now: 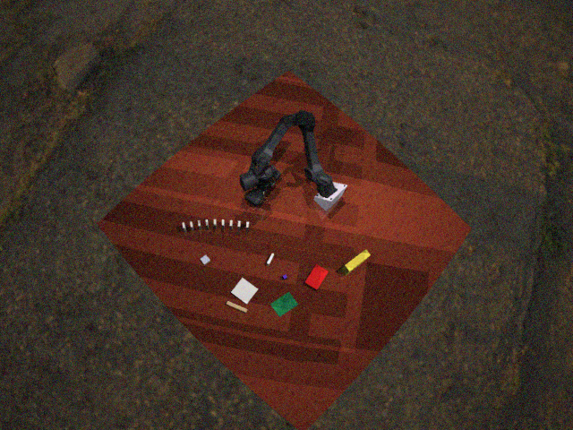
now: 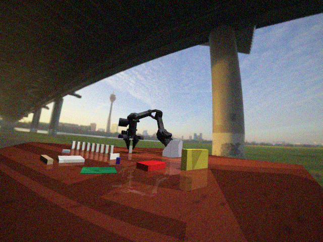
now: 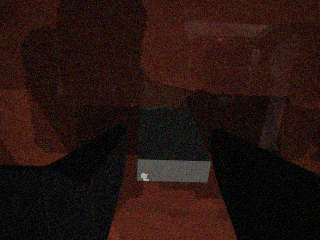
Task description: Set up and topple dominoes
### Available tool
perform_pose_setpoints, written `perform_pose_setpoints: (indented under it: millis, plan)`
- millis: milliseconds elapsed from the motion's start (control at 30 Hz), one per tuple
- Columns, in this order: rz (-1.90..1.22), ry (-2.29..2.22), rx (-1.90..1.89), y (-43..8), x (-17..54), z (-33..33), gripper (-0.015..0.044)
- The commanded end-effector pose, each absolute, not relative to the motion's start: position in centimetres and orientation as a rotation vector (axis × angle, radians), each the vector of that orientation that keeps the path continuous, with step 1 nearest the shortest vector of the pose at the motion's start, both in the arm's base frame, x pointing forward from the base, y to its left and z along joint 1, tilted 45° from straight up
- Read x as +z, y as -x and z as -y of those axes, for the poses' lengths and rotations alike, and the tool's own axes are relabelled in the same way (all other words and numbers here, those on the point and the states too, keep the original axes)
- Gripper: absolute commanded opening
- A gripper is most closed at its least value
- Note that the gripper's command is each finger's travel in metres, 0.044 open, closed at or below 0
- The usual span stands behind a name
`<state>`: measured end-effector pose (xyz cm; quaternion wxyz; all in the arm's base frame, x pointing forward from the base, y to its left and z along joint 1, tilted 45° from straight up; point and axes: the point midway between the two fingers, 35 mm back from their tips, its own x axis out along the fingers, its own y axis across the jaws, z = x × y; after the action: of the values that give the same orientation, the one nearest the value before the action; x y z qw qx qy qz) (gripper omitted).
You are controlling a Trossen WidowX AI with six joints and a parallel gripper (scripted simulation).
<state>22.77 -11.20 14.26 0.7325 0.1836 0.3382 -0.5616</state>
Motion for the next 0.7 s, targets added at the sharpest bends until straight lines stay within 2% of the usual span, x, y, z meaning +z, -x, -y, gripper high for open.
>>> perform_pose_setpoints:
  millis: [0, 300, 667]
  plan:
    - [-0.744, -0.408, -1.230, -22.8, 14.3, 11.2, 0.0107]
    - [-0.744, -0.408, -1.226, -22.8, 14.4, 11.0, 0.0107]
    - [-0.729, -0.444, -1.056, -20.4, 23.6, 2.1, 0.0107]
